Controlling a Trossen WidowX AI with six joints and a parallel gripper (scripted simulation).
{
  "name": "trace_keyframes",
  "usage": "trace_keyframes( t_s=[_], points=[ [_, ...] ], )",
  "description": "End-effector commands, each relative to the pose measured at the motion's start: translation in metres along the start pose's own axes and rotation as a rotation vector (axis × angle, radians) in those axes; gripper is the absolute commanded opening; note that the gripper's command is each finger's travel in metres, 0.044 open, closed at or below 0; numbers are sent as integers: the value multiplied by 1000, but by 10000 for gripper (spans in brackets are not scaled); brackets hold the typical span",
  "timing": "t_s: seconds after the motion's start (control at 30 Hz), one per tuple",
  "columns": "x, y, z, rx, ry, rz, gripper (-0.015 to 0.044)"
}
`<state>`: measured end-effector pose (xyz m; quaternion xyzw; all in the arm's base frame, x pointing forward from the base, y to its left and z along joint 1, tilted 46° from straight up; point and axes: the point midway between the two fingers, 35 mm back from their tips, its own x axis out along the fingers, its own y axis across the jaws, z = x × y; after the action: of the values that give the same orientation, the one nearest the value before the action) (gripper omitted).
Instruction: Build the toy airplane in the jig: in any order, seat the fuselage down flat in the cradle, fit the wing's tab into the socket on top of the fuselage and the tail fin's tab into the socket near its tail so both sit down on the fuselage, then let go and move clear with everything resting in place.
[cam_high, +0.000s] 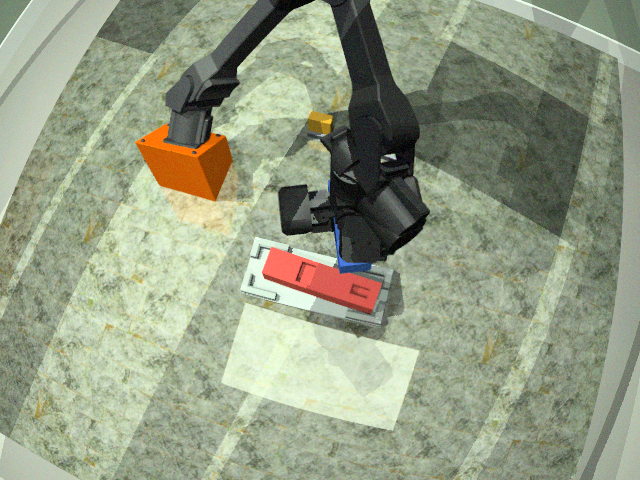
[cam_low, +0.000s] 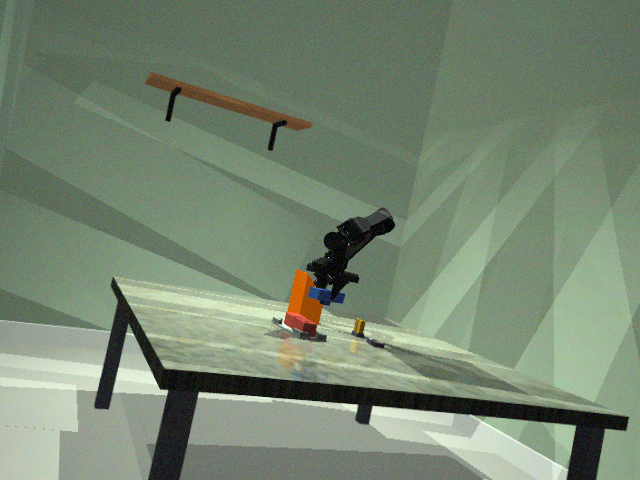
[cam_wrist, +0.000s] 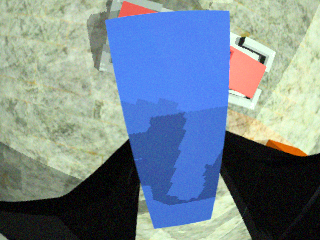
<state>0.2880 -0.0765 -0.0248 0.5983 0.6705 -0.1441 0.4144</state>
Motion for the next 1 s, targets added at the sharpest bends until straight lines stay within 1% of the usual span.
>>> trace_keyframes(
  t_s=[0.0, 0.77, 0.97],
  points=[
    [4, -12, 8, 76, 4, -5, 0],
    [24, -68, 39, 457, 27, -2, 0],
    [24, -68, 39, 457, 27, -2, 157]
  ],
)
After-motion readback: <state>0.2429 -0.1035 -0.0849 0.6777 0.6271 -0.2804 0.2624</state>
